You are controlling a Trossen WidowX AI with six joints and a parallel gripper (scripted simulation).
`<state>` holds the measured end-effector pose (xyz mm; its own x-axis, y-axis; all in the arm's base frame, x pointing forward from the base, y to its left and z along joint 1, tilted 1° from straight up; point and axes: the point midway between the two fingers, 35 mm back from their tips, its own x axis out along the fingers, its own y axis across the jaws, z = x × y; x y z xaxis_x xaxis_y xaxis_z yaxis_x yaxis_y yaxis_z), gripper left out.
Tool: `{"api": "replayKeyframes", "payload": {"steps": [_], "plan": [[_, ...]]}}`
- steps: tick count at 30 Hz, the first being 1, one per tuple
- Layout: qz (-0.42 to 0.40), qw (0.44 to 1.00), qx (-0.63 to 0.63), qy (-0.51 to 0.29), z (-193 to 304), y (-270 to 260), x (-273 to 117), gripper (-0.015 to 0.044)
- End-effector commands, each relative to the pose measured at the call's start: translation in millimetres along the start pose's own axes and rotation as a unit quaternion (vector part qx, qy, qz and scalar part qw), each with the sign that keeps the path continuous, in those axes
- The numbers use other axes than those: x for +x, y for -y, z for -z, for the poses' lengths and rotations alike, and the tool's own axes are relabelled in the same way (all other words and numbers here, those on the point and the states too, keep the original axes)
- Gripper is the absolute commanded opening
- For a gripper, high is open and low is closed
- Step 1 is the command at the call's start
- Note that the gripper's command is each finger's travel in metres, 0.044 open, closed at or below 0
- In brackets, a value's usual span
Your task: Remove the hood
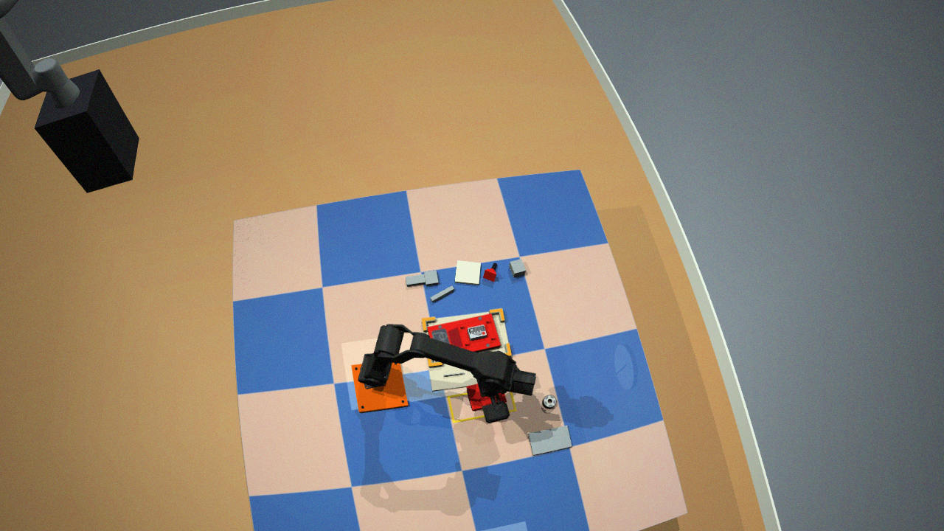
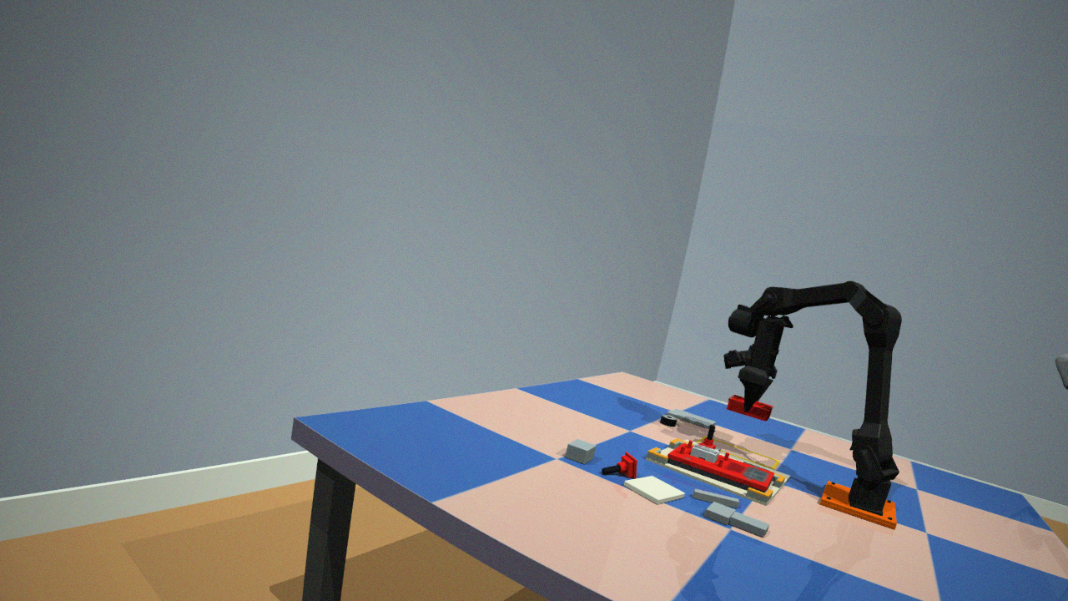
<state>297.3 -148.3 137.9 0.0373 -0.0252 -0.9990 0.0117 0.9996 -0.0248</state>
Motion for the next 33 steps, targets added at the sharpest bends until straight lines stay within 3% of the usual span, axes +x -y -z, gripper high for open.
{"api": "replayKeyframes", "payload": {"steps": [1,33], "plan": [[-0.003,1.000,-0.002,-0.003,1,-1,5,0.0000],[-0.003,1.000,-0.002,-0.003,0,0,26,0.0000]]}}
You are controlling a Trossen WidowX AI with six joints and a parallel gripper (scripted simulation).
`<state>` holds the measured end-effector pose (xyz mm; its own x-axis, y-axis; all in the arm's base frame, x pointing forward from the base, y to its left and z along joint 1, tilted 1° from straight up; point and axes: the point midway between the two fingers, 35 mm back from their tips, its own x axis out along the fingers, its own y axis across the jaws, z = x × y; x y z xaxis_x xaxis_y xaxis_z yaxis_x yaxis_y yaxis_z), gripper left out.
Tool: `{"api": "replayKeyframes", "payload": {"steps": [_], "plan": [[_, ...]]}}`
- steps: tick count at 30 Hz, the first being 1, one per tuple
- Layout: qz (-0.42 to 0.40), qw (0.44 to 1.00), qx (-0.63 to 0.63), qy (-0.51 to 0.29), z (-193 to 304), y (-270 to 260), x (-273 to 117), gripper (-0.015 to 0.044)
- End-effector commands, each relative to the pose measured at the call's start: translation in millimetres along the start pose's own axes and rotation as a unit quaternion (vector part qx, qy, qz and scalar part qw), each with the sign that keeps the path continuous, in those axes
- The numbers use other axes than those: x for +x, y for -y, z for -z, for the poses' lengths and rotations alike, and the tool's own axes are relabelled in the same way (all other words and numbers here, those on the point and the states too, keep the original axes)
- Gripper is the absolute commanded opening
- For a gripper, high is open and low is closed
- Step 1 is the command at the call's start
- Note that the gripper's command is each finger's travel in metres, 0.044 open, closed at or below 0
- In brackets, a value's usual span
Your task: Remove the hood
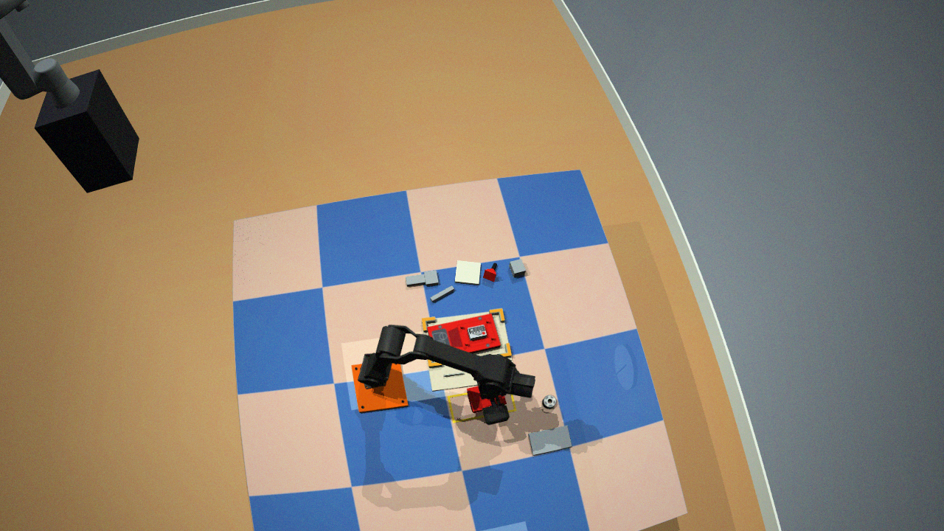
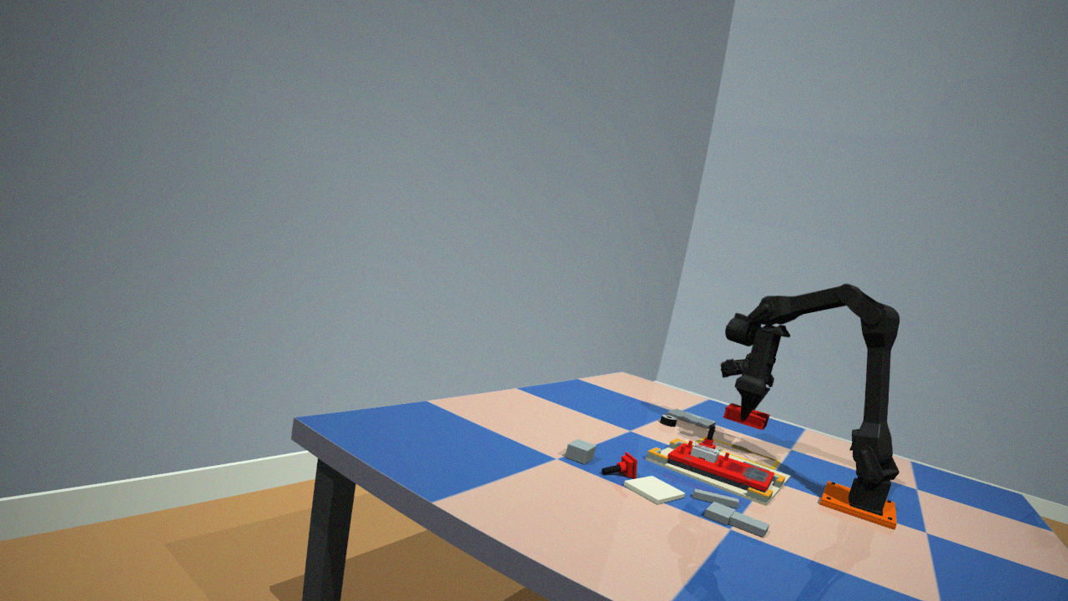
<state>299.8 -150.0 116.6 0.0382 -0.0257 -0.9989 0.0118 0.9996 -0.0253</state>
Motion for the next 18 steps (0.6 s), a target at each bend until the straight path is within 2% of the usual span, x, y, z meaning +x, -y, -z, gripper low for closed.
{"api": "replayKeyframes", "payload": {"steps": [1,18], "plan": [[-0.003,1.000,-0.002,-0.003,2,-1,5,0.0000],[-0.003,1.000,-0.002,-0.003,2,-1,17,0.0000]]}}
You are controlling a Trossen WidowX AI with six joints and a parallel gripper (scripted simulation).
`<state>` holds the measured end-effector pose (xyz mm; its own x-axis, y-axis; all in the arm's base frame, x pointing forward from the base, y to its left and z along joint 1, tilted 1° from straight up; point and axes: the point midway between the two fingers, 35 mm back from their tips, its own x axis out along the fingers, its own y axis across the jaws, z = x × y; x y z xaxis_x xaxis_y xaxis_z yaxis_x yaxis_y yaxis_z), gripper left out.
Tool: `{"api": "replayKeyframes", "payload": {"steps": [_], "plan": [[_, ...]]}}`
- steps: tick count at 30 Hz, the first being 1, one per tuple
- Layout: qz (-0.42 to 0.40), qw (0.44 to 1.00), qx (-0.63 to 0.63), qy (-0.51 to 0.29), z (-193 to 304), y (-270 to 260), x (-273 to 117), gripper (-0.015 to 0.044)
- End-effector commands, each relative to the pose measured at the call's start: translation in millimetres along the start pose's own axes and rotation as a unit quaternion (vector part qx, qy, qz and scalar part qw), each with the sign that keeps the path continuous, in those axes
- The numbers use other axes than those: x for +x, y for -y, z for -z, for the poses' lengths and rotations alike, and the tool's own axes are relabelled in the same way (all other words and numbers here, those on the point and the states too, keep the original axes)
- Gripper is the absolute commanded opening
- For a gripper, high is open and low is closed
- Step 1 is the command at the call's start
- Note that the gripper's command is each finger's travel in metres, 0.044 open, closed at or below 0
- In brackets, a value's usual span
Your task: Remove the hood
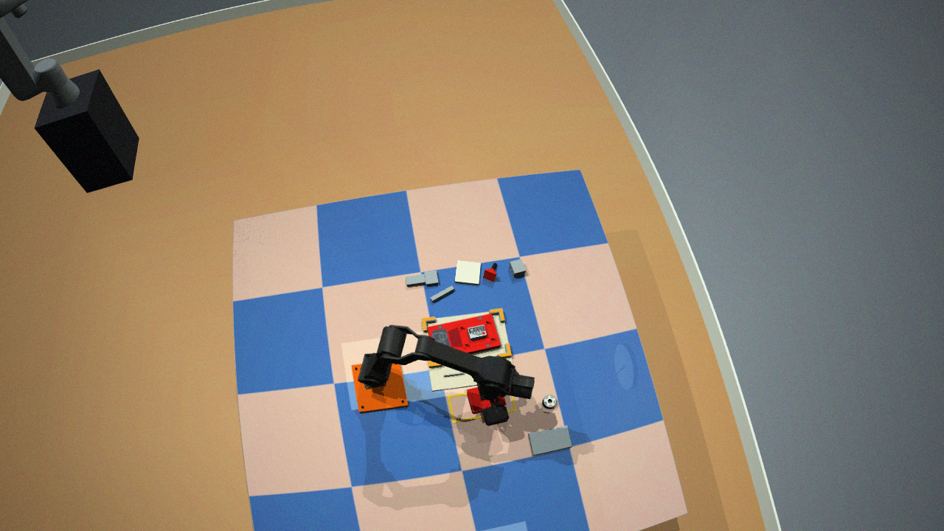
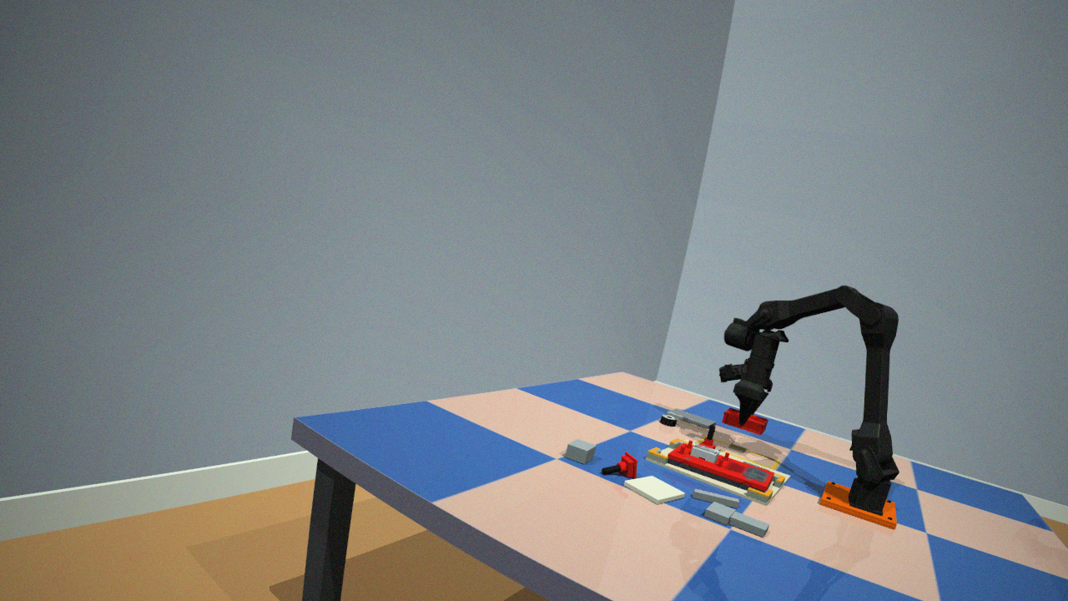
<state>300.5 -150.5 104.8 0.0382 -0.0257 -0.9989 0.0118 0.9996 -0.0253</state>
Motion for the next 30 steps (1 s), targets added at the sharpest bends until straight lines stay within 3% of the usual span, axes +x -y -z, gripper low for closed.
{"api": "replayKeyframes", "payload": {"steps": [1,30], "plan": [[-0.003,1.000,-0.002,-0.003,2,-1,5,0.0000],[-0.003,1.000,-0.002,-0.003,3,-2,24,0.0000]]}}
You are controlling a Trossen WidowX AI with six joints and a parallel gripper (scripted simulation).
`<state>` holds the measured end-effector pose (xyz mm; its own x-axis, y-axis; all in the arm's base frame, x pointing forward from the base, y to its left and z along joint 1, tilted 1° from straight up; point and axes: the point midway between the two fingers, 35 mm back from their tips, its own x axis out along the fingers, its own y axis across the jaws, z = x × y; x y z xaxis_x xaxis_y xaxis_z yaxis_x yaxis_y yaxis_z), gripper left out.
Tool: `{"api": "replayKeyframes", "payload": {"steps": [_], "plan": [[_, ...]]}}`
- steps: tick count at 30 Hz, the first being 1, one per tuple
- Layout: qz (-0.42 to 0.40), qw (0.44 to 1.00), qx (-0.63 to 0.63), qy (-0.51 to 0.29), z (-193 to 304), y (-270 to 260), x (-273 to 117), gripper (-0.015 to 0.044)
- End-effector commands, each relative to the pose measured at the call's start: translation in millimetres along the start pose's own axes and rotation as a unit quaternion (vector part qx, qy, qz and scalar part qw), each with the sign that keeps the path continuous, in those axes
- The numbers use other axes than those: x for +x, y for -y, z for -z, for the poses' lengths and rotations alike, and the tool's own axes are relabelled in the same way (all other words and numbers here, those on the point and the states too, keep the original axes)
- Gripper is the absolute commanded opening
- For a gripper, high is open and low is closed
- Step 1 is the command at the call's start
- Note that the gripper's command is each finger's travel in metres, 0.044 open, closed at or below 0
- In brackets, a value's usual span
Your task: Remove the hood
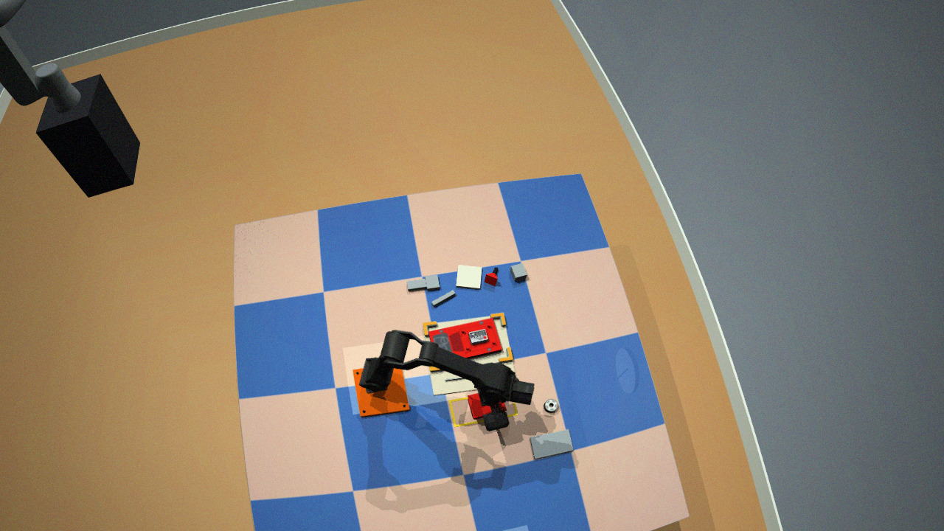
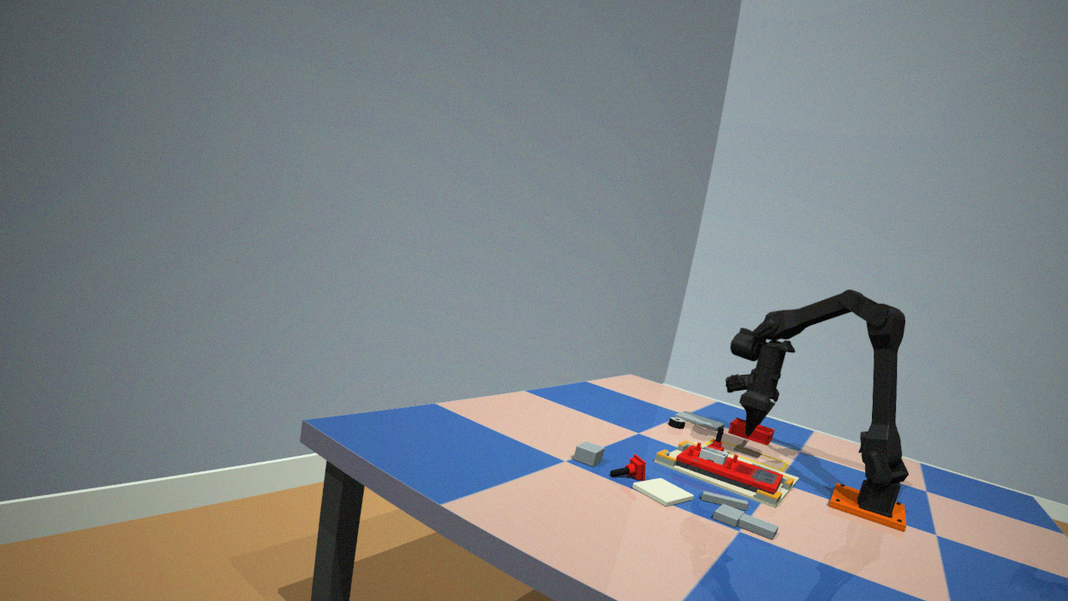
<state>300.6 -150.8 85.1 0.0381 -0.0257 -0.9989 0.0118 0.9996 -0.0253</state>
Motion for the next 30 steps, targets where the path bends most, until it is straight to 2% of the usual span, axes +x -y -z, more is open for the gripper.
{"api": "replayKeyframes", "payload": {"steps": [1,30], "plan": [[-0.003,1.000,-0.002,-0.003,2,-1,5,0.0000],[-0.003,1.000,-0.002,-0.003,4,-2,23,0.0000]]}}
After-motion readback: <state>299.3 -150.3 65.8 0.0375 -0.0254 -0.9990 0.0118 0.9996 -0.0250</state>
